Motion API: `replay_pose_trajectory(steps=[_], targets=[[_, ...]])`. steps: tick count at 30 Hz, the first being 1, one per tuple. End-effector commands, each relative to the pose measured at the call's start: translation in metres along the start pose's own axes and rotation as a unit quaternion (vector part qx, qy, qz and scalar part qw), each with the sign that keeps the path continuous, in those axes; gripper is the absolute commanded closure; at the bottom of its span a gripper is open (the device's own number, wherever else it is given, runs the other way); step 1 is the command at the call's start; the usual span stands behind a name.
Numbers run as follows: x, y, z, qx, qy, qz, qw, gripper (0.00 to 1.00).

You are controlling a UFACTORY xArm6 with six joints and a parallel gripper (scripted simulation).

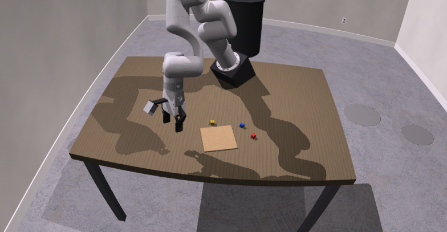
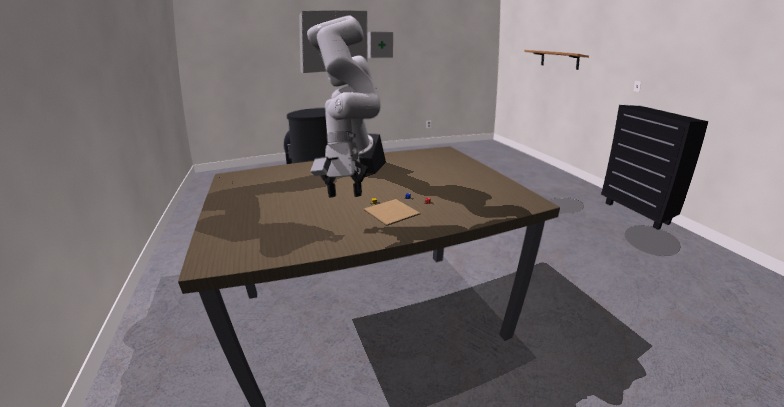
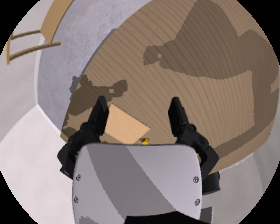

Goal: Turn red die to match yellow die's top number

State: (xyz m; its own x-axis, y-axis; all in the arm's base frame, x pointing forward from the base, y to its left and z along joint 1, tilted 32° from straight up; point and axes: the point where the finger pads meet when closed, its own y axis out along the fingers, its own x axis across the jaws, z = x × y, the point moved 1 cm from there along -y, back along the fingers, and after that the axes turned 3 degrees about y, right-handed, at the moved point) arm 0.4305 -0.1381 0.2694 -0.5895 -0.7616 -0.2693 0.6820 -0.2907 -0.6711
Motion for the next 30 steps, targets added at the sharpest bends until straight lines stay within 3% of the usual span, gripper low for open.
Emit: replay_pose_trajectory(steps=[1, 2, 3, 5, 6, 8, 11, 16, 30], targets=[[-0.009, -0.02, -0.05, -0.039, 0.01, -0.026, 0.999, 0.0], [-0.009, -0.02, -0.05, -0.039, 0.01, -0.026, 0.999, 0.0], [-0.01, -0.031, -0.074, -0.06, 0.012, -0.042, 0.997, 0.0], [-0.01, -0.031, -0.074, -0.06, 0.012, -0.042, 0.997, 0.0], [-0.008, -0.042, -0.095, -0.076, 0.012, -0.057, 0.995, 0.0], [-0.008, -0.042, -0.095, -0.076, 0.012, -0.057, 0.995, 0.0], [-0.004, -0.059, -0.124, -0.098, 0.009, -0.082, 0.992, 0.0], [0.002, -0.074, -0.145, -0.113, 0.005, -0.104, 0.988, 0.0], [0.003, -0.076, -0.148, -0.115, 0.005, -0.107, 0.988, 0.0]])
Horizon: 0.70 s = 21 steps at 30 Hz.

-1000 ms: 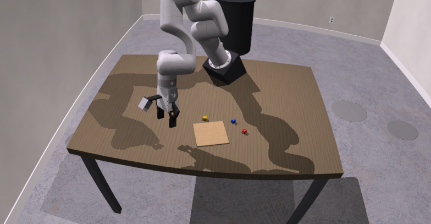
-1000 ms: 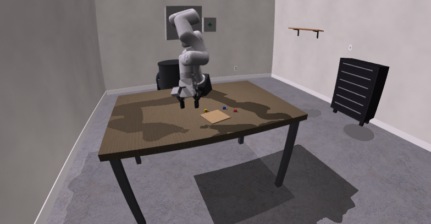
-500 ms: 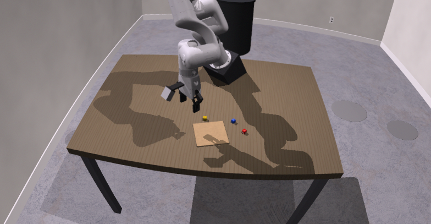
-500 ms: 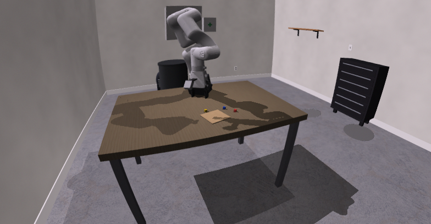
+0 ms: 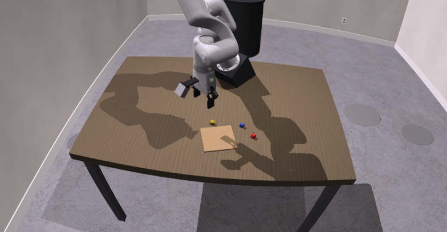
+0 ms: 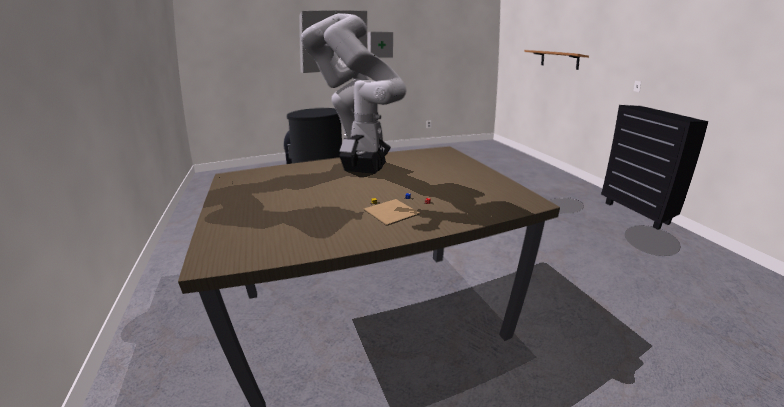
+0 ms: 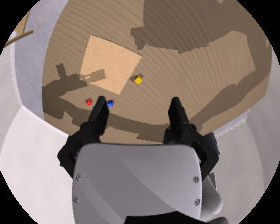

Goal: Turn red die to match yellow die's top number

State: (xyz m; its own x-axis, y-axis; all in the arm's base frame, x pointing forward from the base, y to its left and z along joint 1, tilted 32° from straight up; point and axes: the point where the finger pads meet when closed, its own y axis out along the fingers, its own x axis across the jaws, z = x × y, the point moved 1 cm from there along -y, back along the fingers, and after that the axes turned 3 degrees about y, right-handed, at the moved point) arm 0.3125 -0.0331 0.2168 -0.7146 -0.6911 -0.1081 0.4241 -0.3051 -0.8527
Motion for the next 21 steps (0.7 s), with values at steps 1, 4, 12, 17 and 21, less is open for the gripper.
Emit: replay_pose_trajectory(steps=[1, 4, 12, 17, 21], targets=[[-0.001, -0.001, 0.0, 0.001, 0.0, 0.001, 1.0, 0.0], [-0.001, -0.001, 0.0, 0.001, 0.0, 0.001, 1.0, 0.0], [-0.001, 0.01, 0.0, 0.001, 0.0, 0.001, 1.0, 0.0], [-0.001, 0.034, -0.001, 0.001, 0.0, 0.001, 1.0, 0.0], [-0.002, 0.072, -0.002, 0.001, 0.0, 0.001, 1.0, 0.0]])
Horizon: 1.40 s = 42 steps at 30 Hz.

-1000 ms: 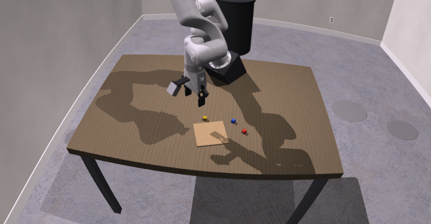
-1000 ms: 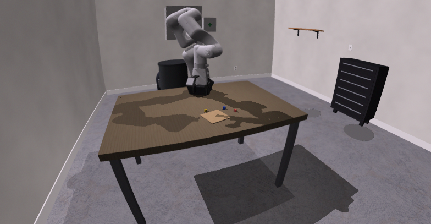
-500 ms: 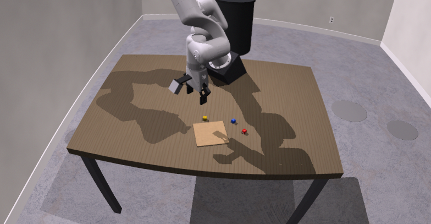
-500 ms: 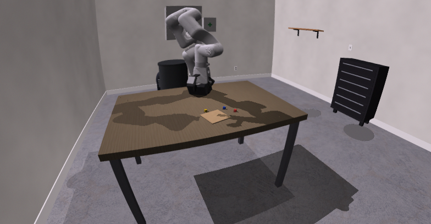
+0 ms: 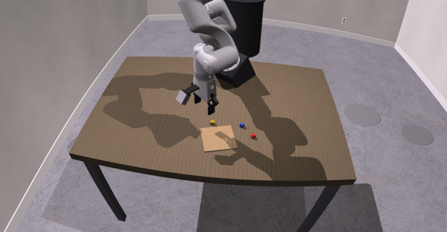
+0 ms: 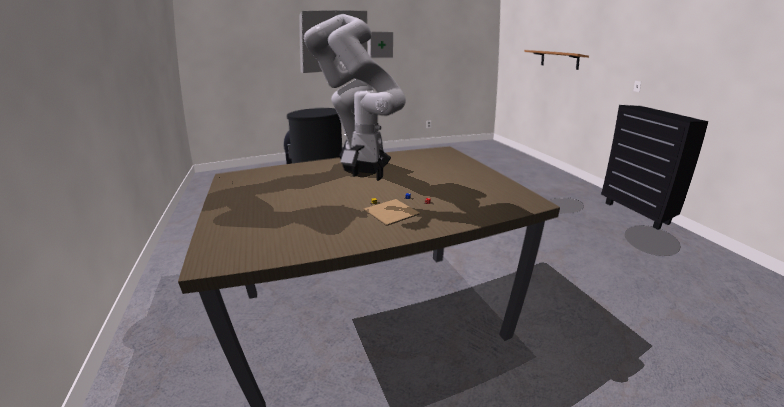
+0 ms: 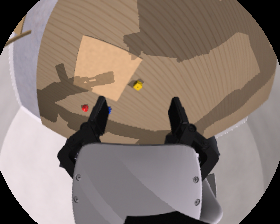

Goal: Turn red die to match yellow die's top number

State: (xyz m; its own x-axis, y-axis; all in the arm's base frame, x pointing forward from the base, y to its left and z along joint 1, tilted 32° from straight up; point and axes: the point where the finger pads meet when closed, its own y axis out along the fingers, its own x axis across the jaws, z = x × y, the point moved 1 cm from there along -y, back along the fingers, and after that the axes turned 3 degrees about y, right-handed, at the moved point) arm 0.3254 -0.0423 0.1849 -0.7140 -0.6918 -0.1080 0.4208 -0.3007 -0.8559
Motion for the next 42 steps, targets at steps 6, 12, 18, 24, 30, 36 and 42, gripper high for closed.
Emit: replay_pose_trajectory(steps=[6, 12, 18, 24, 30, 36, 42], targets=[[-0.003, 0.07, 0.001, 0.004, 0.001, 0.0, 1.0, 0.0], [-0.003, 0.077, 0.001, 0.004, 0.001, 0.0, 1.0, 0.0], [-0.003, 0.077, 0.001, 0.004, 0.001, 0.0, 1.0, 0.0], [-0.003, 0.077, 0.001, 0.004, 0.001, 0.0, 1.0, 0.0], [-0.003, 0.077, 0.001, 0.004, 0.001, 0.0, 1.0, 0.0], [-0.003, 0.077, 0.001, 0.004, 0.001, 0.0, 1.0, 0.0], [-0.003, 0.077, 0.001, 0.004, 0.001, 0.0, 1.0, 0.0]])
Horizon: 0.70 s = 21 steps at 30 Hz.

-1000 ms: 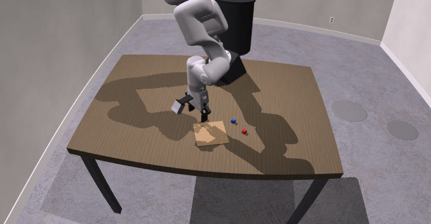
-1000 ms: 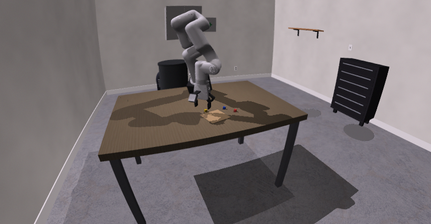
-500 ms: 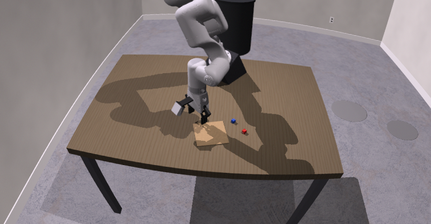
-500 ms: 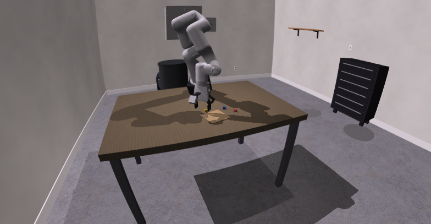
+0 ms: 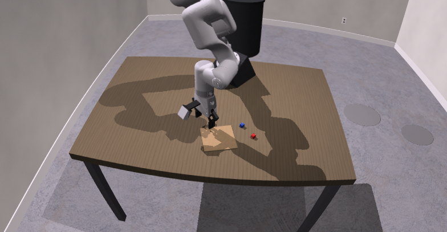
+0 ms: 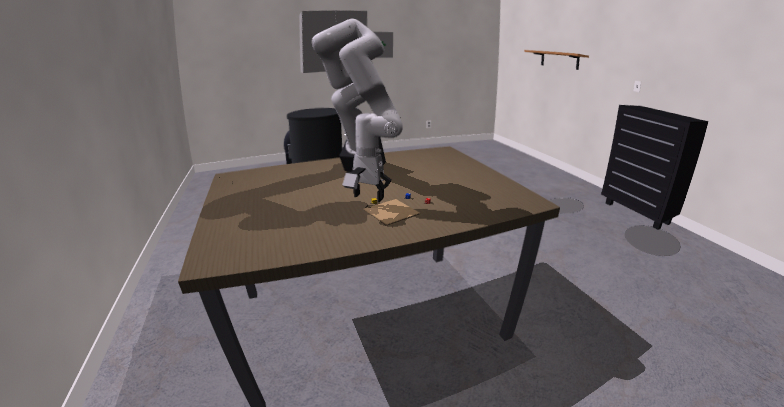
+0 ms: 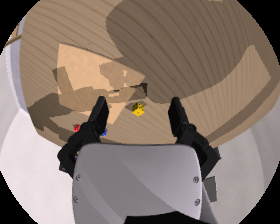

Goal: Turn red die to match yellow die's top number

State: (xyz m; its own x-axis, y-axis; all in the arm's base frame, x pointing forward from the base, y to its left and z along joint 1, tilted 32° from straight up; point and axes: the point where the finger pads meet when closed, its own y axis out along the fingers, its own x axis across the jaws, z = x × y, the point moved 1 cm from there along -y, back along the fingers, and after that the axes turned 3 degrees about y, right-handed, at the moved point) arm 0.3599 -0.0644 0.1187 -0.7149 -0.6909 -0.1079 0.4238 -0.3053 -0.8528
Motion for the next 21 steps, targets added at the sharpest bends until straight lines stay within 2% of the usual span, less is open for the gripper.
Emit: replay_pose_trajectory(steps=[1, 14, 21], targets=[[-0.001, 0.0, 0.0, 0.001, 0.0, 0.001, 1.0, 0.0], [-0.001, 0.0, 0.0, 0.001, 0.0, 0.001, 1.0, 0.0], [-0.013, 0.0, -0.013, 0.001, 0.0, 0.001, 1.0, 0.0]])
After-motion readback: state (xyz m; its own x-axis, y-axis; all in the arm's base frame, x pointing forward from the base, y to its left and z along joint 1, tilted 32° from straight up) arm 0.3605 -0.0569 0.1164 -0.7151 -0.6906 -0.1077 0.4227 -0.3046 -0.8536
